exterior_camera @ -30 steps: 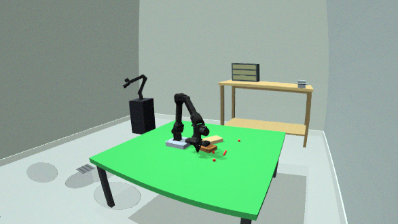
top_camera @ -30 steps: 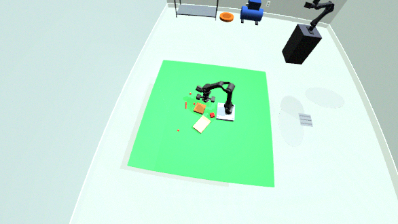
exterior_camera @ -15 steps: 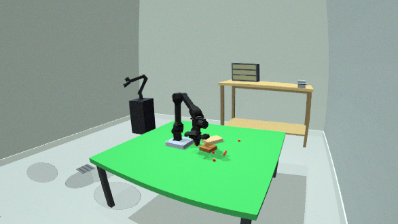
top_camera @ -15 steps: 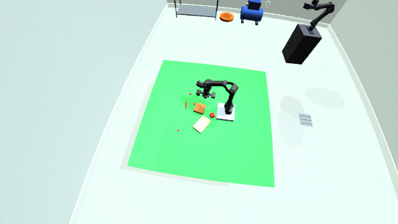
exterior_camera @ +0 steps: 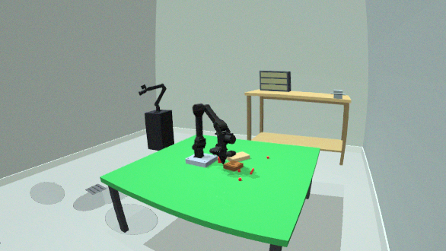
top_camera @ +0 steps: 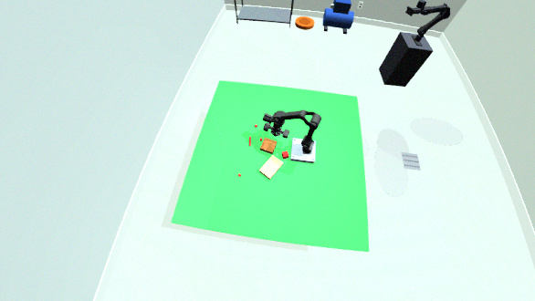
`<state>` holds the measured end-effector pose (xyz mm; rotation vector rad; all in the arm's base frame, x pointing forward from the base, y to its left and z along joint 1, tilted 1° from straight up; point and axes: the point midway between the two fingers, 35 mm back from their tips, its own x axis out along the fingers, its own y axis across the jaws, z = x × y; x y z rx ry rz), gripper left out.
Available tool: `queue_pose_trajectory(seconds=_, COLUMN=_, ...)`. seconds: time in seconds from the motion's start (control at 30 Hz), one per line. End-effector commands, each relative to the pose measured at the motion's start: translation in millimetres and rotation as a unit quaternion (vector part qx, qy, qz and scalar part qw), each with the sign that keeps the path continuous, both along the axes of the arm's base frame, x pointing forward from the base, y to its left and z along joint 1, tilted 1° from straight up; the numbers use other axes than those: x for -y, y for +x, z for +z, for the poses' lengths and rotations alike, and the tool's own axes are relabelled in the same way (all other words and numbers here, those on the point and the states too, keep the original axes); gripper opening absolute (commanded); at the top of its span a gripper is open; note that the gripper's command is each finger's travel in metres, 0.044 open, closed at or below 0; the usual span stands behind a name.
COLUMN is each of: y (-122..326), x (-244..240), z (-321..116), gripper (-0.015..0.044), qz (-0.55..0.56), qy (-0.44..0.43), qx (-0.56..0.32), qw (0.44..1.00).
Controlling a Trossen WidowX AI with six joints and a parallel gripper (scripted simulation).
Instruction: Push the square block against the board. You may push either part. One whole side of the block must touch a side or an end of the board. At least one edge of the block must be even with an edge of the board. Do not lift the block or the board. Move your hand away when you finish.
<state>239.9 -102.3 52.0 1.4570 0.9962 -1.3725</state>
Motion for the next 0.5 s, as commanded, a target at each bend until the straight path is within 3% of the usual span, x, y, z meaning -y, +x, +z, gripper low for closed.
queue_pose_trajectory(seconds=0.0, y=-7.2, x=-4.7, z=-39.4, gripper=0.0, qz=-0.003, qy=0.009, qx=-0.018, qw=1.0)
queue_pose_trajectory(seconds=0.47, y=-4.7, x=-10.6, z=-42.3, gripper=0.0, qz=-0.003, qy=0.009, qx=-0.018, qw=1.0)
